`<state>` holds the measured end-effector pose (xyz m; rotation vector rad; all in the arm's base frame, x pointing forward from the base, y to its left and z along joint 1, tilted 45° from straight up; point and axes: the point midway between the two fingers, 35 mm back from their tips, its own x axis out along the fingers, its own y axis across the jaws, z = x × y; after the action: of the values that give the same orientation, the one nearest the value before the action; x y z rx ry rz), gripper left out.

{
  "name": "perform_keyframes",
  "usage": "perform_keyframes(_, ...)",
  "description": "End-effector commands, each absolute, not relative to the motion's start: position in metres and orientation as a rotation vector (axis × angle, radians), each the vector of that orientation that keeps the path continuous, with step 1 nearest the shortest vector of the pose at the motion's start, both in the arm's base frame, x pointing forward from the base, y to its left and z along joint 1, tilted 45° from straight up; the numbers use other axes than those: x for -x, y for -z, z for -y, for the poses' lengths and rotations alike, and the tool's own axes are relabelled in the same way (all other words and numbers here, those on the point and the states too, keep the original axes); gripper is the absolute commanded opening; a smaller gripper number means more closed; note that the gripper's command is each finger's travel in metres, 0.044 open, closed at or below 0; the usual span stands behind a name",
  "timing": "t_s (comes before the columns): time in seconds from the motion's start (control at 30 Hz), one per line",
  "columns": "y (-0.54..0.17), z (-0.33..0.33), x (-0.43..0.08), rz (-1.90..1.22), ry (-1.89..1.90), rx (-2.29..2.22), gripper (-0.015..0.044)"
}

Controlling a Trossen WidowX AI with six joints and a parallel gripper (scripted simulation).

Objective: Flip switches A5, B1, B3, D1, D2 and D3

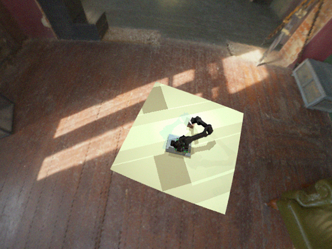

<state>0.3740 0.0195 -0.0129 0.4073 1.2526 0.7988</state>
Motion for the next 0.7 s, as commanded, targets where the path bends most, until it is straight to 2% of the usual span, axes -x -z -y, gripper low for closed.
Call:
perform_keyframes(0.0,0.0143,-0.0206,-0.373,-1.256,-0.798,-0.416,0.0)
perform_keyframes(0.67,0.0161,-0.0225,-0.3731,-1.256,-0.798,-0.416,0.0)
